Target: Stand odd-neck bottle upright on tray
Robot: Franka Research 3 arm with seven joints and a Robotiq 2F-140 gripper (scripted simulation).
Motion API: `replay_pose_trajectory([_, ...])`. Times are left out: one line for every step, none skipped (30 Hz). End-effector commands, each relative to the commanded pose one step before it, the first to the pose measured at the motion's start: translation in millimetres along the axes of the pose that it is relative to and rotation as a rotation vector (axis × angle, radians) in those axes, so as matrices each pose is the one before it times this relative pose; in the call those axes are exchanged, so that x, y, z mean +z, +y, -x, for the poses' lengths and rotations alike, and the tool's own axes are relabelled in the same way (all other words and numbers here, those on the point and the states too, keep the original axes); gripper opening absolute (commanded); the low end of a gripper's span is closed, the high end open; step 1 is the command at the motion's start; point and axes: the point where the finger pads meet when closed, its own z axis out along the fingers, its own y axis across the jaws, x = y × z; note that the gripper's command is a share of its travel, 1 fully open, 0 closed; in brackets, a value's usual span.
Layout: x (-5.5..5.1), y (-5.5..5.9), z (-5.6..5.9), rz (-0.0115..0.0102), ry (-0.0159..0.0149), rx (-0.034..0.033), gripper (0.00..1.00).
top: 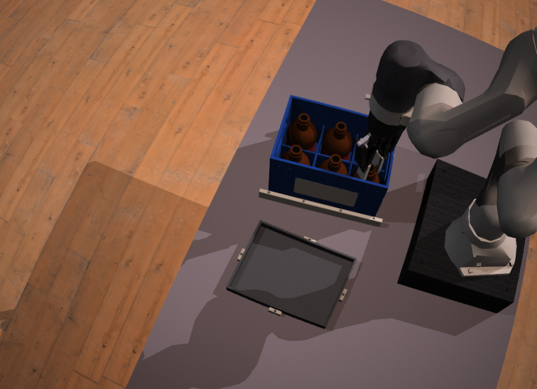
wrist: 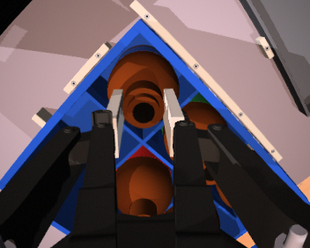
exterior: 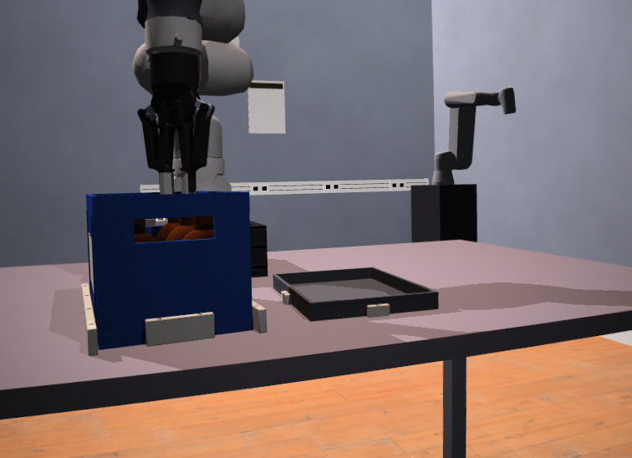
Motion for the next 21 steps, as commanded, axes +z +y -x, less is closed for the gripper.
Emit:
replay_pose_trajectory([1.4,-1.01,-1.02,-0.0017,0.00185,-0.00579,0.1])
replay_pose_trajectory([0.0,0.0,0.0,0.0,0.0,0.0,0.1])
replay_pose_trajectory([0.0,0.0,0.0,0.0,0.0,0.0,0.1])
replay_pose_trajectory([0.0,0.0,0.0,0.0,0.0,0.0,0.1])
replay_pose_trajectory([0.0,0.0,0.0,0.0,0.0,0.0,0.1])
replay_pose_trajectory([0.0,0.0,0.0,0.0,0.0,0.0,0.1])
replay_pose_trajectory([0.0,0.0,0.0,0.0,0.0,0.0,0.1])
replay_pose_trajectory([0.0,0.0,0.0,0.0,0.0,0.0,0.1])
replay_pose_trajectory([0.0,0.0,0.0,0.0,0.0,0.0,0.1])
replay_pose_trajectory([0.0,0.0,0.0,0.0,0.0,0.0,0.1])
replay_pose_trajectory([0.0,0.0,0.0,0.0,0.0,0.0,0.1])
replay_pose_trajectory([0.0,0.0,0.0,0.0,0.0,0.0,0.1])
replay_pose_trajectory([0.0,0.0,0.0,0.0,0.0,0.0,0.1])
replay_pose_trajectory([0.0,0.0,0.0,0.0,0.0,0.0,0.1])
replay_pose_trajectory([0.0,0.0,0.0,0.0,0.0,0.0,0.1])
replay_pose_trajectory([0.0,0.0,0.0,0.0,0.0,0.0,0.1])
replay_pose_trajectory([0.0,0.0,0.0,0.0,0.0,0.0,0.1])
replay_pose_trajectory([0.0,0.0,0.0,0.0,0.0,0.0,0.1])
replay_pose_trajectory([0.0,0.0,0.0,0.0,0.0,0.0,0.1])
replay_pose_trajectory([0.0,0.0,0.0,0.0,0.0,0.0,0.1])
replay_pose_trajectory([0.0,0.0,0.0,0.0,0.0,0.0,0.1])
